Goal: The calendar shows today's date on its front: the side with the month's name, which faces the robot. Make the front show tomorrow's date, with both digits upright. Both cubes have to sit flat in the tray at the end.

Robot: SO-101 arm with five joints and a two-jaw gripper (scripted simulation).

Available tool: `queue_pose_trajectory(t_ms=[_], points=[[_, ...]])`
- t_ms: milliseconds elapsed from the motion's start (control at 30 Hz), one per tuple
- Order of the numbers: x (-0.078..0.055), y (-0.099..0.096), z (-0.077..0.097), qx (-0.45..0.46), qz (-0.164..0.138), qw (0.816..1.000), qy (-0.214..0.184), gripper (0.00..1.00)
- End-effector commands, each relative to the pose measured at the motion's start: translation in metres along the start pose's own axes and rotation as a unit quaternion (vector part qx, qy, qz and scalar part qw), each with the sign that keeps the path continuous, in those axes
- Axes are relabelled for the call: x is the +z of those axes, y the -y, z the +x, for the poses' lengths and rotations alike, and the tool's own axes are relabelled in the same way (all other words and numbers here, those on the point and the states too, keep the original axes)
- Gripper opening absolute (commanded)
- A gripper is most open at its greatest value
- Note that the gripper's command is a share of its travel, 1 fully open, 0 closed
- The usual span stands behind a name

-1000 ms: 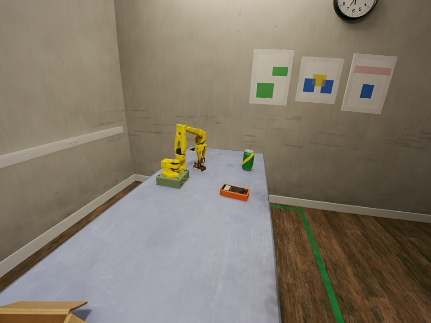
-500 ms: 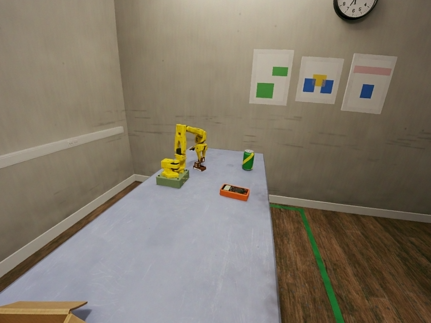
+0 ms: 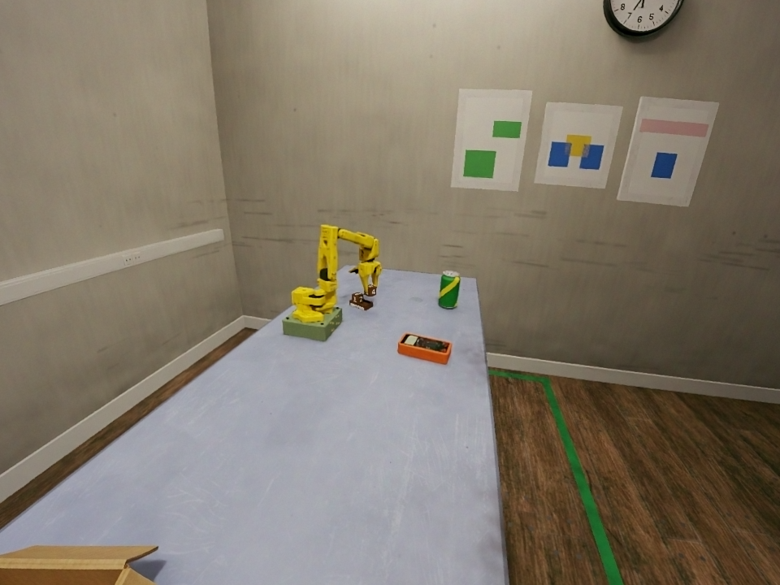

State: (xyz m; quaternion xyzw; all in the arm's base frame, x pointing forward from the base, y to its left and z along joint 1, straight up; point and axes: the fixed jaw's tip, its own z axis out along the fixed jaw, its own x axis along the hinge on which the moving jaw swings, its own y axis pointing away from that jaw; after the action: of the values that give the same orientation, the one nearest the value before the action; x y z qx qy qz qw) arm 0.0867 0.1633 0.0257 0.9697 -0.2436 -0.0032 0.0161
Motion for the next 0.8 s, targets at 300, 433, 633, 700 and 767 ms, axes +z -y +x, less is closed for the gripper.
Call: queue_pose_trajectory(t_ms=[300,433,633,700,767], points=[[0.000,-0.006,0.060,0.166,0.011,0.986,0.004,0.00],[0.001,-0.013,0.080,0.221,0.011,0.975,0.005,0.00],[0.004,-0.037,0.120,0.339,0.011,0.941,0.008,0.00],[0.005,-0.048,0.132,0.379,0.011,0.925,0.009,0.00],[0.006,-0.060,0.144,0.420,0.011,0.908,0.009,0.00]])
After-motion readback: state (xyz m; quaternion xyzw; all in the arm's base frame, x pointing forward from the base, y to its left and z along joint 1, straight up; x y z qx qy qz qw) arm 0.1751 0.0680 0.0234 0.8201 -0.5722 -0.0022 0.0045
